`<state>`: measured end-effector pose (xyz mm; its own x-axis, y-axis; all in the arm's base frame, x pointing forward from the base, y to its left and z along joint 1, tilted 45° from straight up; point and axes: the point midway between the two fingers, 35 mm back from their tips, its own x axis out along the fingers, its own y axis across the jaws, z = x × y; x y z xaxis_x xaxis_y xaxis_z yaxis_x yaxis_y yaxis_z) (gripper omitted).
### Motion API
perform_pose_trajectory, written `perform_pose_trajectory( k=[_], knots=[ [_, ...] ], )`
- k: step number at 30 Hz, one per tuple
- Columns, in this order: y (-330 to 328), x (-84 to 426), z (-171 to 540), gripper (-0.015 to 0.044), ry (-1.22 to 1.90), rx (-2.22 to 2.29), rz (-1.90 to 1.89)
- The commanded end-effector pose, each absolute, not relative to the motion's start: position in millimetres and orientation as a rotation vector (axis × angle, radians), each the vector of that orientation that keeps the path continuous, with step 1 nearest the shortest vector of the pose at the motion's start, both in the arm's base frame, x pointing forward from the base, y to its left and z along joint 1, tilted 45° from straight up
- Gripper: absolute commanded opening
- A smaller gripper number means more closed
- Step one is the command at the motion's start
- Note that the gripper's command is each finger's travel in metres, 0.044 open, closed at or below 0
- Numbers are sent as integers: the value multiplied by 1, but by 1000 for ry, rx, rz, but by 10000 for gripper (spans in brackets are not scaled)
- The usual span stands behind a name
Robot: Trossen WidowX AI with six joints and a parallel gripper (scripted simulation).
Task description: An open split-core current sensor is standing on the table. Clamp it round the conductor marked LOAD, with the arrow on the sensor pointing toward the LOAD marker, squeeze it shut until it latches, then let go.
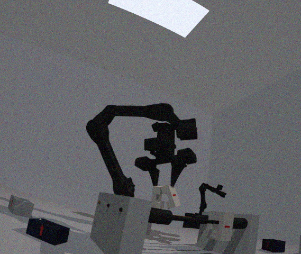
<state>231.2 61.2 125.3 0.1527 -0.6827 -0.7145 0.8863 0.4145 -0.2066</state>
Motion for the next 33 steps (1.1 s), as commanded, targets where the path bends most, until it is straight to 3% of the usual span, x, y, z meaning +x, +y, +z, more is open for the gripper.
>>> perform_pose_trajectory(
  k=[1, 12, 33],
  knots=[
    [57, 256, 133, 0, 753, 410, -1184],
    [26, 314, 151, 0, 513, 693, -1296],
    [7, 322, 132, 0, 509, 699, -1297]
  ],
)
